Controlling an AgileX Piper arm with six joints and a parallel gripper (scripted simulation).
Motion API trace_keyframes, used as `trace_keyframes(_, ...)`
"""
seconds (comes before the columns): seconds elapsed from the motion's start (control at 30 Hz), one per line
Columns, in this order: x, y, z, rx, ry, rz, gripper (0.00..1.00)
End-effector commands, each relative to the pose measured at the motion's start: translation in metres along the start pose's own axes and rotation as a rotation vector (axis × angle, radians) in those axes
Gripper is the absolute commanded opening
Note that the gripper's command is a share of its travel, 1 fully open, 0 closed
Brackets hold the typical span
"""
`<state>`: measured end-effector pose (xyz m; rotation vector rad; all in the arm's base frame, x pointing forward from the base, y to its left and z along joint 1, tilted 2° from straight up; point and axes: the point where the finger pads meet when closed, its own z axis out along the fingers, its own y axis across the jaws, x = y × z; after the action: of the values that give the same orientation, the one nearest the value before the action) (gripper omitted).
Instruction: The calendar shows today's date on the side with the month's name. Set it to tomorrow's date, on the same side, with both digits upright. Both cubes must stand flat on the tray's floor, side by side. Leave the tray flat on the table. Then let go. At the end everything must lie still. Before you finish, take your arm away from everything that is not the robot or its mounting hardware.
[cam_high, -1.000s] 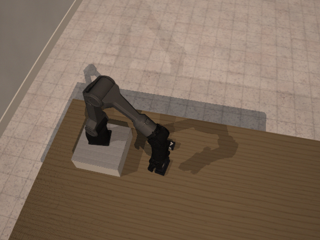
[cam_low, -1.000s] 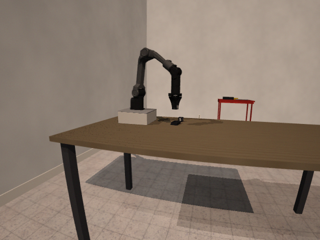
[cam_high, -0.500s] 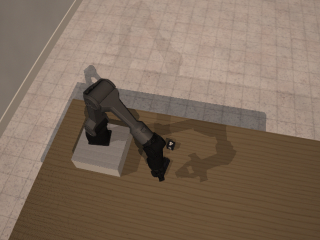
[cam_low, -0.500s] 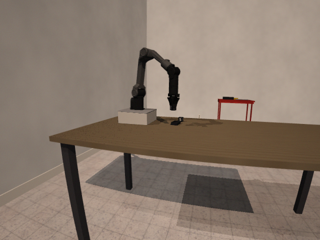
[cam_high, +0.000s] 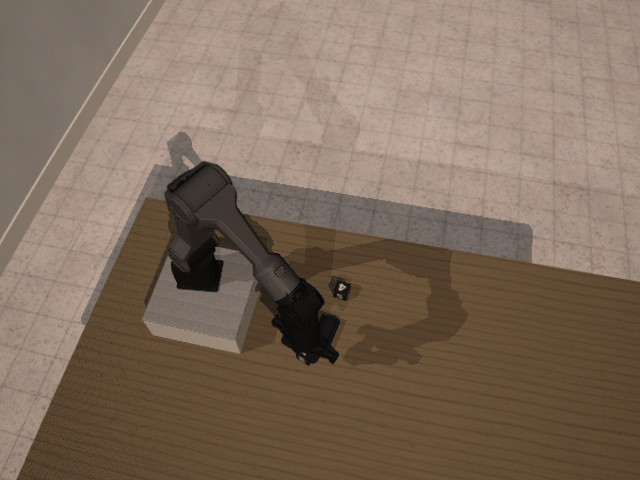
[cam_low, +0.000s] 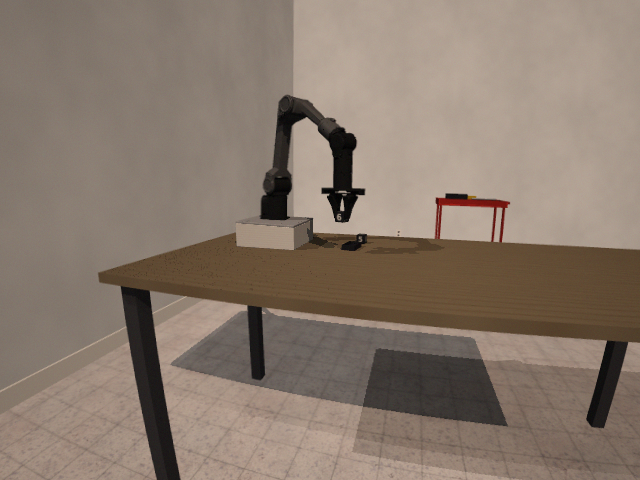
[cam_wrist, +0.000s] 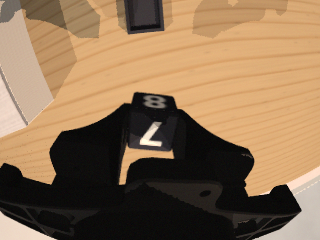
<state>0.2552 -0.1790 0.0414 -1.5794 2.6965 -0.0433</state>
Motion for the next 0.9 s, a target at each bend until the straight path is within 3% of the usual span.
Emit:
trace_keyframes(0.0,0.0031,-0.0009,0.0005,0.001,-0.004,-0.065,0.38)
trace_keyframes(0.3,0.0093,-0.0009,0.0008,0.001,-0.003,-0.209,0.38)
trace_keyframes(0.87,0.0098,-0.0009,0.0008,0.001,-0.003,-0.225,0.38)
